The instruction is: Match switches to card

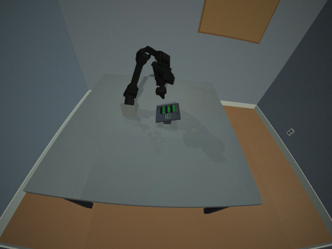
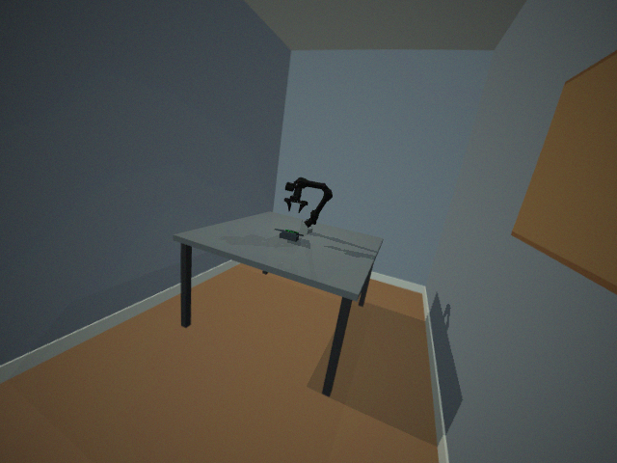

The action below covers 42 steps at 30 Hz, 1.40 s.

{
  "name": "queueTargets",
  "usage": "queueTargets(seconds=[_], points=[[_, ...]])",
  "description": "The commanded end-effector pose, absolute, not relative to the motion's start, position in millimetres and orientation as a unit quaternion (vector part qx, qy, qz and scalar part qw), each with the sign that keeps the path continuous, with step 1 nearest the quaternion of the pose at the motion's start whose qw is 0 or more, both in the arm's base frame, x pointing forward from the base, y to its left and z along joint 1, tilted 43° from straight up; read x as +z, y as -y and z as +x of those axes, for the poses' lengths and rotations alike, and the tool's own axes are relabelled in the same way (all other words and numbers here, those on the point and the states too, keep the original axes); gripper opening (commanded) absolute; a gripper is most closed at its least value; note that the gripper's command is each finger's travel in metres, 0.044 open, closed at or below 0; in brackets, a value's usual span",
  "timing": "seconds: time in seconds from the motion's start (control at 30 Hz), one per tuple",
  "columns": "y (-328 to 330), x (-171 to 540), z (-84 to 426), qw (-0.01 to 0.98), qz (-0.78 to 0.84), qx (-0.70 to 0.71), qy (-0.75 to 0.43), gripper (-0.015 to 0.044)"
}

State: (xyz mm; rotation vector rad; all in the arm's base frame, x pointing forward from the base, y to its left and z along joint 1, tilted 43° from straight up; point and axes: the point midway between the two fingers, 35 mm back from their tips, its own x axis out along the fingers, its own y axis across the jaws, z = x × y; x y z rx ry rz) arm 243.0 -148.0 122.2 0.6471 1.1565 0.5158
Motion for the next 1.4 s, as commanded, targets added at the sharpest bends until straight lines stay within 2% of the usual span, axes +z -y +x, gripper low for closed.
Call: queueTargets(seconds=[0.0, 0.2, 0.47, 1.37], points=[[147.2, 120.8, 245.1, 0.758, 0.296, 0.236, -0.531, 0.0374], [110.7, 80.7, 310.7, 0.77, 0.28, 0.225, -0.528, 0.0216], [89.4, 60.8, 327.6, 0.767, 0.277, 0.228, -0.532, 0.0006], [66.4, 37.3, 339.8, 0.765, 0.276, 0.23, -0.535, 0.0]])
